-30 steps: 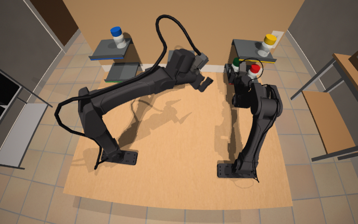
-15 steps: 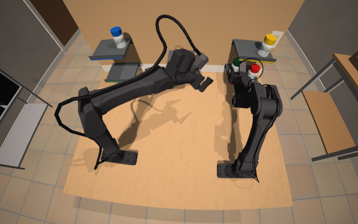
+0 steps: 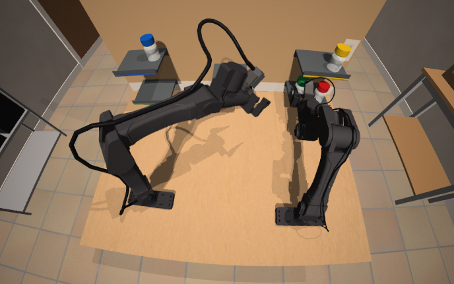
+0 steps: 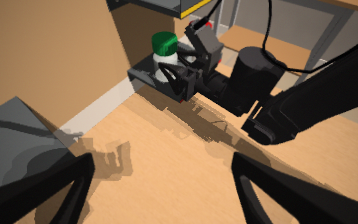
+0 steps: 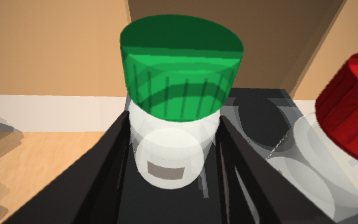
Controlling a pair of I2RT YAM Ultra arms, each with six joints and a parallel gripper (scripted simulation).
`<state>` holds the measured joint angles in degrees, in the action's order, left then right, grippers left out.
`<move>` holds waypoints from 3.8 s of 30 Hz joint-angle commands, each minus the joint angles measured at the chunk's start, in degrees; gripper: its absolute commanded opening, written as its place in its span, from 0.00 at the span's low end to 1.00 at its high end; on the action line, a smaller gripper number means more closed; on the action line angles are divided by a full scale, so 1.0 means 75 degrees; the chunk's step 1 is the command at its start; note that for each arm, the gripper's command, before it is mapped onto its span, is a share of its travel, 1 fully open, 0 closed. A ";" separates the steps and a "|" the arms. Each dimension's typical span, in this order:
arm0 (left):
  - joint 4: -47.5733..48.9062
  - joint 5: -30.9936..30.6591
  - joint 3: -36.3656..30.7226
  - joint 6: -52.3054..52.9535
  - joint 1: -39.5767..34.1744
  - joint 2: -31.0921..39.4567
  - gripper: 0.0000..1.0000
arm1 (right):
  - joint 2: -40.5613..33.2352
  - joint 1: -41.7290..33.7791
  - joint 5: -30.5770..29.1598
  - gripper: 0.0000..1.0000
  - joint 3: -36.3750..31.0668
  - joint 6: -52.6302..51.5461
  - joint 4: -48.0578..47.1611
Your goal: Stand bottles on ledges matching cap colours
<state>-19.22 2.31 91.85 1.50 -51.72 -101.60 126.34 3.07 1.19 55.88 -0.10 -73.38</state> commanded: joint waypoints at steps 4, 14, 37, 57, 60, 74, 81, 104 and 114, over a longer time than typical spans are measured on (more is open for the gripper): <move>-0.0038 0.0018 0.0232 -0.0014 -0.0019 0.0063 1.00 | -0.0362 0.0138 -0.0202 0.50 -0.0692 0.0053 0.0042; -0.0038 0.0018 0.0232 -0.0014 -0.0019 0.0063 1.00 | -0.0688 0.0076 0.0158 0.50 -0.1237 0.0018 -0.0357; -0.0038 0.0018 0.0232 -0.0014 -0.0019 0.0063 1.00 | -0.1458 0.0057 0.0290 0.50 -0.1244 0.0008 0.0166; -0.0038 0.0018 0.0232 -0.0014 -0.0019 0.0063 1.00 | -0.2555 0.0089 0.0288 0.50 -0.1014 0.0011 0.1331; -0.0038 0.0018 0.0232 -0.0014 -0.0019 0.0063 1.00 | -0.2599 0.0114 0.0296 0.50 -0.1167 0.0013 0.1256; -0.0038 0.0018 0.0232 -0.0014 -0.0019 0.0063 1.00 | -0.2885 0.0162 0.0152 0.50 -0.1673 0.0006 0.0966; -0.0038 0.0018 0.0232 -0.0014 -0.0019 0.0063 1.00 | -0.3120 0.0177 0.0257 0.50 -0.2010 0.0007 0.0999; -0.0038 0.0018 0.0232 -0.0014 -0.0019 0.0063 1.00 | -0.4274 0.0249 0.0390 0.50 -0.3576 0.0005 0.0514; -0.0038 0.0018 0.0232 -0.0014 -0.0019 0.0063 1.00 | -0.4723 0.0274 0.0436 0.50 -0.4019 -0.0001 0.0663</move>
<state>-19.22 2.31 91.85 1.50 -51.72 -101.60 93.80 4.58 3.84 26.13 -0.14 -66.54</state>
